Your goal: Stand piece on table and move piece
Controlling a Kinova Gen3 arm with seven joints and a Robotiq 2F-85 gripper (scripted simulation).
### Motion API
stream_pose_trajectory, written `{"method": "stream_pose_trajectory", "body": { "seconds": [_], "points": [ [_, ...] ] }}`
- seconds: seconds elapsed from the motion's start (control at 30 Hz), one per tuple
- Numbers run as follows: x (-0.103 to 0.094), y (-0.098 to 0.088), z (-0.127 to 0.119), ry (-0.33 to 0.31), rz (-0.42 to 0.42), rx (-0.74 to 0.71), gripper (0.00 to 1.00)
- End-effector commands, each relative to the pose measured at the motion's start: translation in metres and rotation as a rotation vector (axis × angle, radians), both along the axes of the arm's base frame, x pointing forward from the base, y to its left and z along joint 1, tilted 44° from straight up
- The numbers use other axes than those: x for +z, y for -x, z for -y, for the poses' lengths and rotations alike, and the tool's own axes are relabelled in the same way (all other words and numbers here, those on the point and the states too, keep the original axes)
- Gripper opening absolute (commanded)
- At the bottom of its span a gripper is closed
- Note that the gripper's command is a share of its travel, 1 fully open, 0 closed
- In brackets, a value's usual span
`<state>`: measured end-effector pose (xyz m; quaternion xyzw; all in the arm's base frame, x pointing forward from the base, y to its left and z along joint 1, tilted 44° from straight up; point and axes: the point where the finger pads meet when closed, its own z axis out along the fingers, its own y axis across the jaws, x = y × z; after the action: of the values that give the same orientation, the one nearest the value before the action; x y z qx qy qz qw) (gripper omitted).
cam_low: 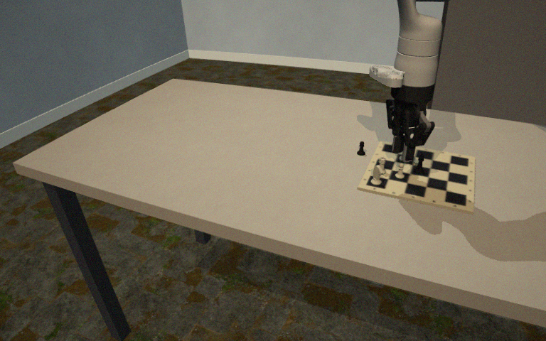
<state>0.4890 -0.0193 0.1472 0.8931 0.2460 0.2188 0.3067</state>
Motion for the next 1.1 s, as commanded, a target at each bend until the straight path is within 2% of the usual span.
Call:
{"method": "stream_pose_trajectory", "body": {
  "seconds": [0.0,1.07],
  "points": [
    [-0.0027,-0.0001,0.0024,0.004,-0.004,-0.003,0.34],
    [-0.0061,-0.0027,0.0046,0.004,-0.004,-0.003,0.34]
  ]
}}
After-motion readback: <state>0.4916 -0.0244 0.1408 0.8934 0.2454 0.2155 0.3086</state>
